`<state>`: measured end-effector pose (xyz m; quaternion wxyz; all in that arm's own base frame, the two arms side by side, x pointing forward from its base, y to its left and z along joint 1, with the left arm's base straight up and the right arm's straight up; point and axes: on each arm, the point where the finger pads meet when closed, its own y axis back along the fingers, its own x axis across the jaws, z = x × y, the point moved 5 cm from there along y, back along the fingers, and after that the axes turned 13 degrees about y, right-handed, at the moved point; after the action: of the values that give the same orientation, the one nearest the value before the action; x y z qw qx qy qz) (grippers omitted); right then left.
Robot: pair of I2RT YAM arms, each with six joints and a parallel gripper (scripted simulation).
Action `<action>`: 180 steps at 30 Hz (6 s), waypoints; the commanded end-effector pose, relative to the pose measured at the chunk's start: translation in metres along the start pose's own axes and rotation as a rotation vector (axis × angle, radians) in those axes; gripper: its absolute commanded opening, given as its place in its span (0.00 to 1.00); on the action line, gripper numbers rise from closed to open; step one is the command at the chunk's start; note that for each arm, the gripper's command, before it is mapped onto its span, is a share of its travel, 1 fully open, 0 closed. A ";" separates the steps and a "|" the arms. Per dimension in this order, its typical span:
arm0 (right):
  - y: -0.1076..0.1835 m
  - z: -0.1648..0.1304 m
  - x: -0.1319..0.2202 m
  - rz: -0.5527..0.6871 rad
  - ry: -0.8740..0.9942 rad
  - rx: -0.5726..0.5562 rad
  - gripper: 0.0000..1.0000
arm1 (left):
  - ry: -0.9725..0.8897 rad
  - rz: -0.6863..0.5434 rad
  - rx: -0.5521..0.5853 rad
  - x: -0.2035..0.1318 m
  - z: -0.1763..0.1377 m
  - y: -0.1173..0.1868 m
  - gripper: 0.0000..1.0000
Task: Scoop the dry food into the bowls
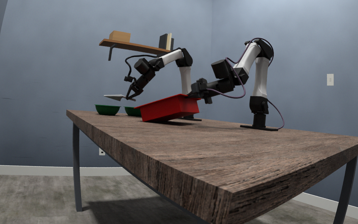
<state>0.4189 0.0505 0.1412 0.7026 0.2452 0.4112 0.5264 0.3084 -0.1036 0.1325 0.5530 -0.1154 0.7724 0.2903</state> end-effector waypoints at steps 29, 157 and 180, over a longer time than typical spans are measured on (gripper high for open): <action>0.015 0.015 -0.011 -0.013 -0.034 -0.071 0.00 | -0.034 -0.078 -0.004 0.008 0.005 0.003 0.00; 0.015 0.016 -0.011 -0.012 -0.037 -0.077 0.00 | -0.050 -0.129 -0.015 0.056 0.017 0.054 0.27; 0.015 0.016 -0.011 -0.012 -0.038 -0.078 0.00 | -0.063 -0.123 -0.013 0.058 0.017 0.080 0.27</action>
<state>0.4205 0.0509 0.1422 0.7043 0.2435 0.4070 0.5282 0.2570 -0.0219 0.0939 0.5787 -0.1694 0.7516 0.2675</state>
